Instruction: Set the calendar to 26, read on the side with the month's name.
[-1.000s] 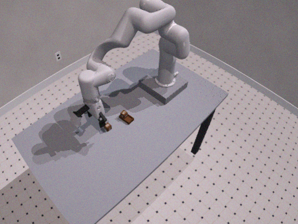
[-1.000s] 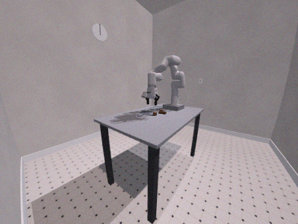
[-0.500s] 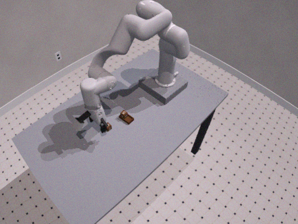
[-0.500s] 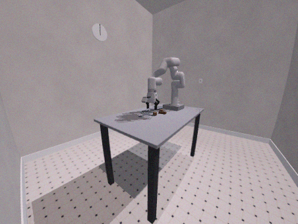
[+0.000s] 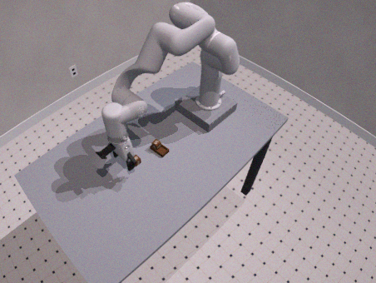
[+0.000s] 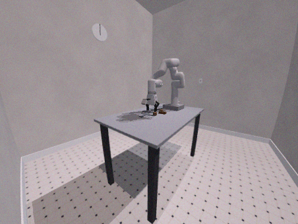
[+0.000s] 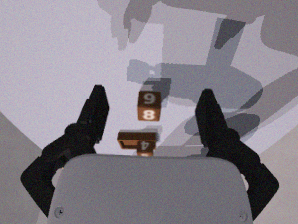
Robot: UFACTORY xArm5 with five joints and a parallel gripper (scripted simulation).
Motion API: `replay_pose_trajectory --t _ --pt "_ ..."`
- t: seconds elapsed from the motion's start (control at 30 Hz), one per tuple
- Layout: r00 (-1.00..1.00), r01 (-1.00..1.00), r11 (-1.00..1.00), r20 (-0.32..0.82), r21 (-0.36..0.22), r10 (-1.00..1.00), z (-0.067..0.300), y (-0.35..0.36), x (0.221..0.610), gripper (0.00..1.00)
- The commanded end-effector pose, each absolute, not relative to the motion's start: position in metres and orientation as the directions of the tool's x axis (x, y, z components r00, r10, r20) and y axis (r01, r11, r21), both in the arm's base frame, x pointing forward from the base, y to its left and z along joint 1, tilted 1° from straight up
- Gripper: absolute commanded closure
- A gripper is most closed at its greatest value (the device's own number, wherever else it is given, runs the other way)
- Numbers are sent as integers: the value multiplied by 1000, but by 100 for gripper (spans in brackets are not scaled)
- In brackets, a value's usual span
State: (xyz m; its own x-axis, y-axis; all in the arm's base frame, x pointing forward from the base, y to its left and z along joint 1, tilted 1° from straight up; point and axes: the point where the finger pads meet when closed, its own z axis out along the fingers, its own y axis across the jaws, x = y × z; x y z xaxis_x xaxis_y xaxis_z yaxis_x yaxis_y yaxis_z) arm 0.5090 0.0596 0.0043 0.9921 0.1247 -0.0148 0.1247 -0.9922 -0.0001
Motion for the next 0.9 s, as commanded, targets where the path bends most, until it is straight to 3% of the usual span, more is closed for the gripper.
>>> replay_pose_trajectory --t 0.0,0.87 --pt "992 125 -992 -12 0 125 -3 60 510 0" --pt "992 125 -992 -12 0 125 -14 60 510 0"
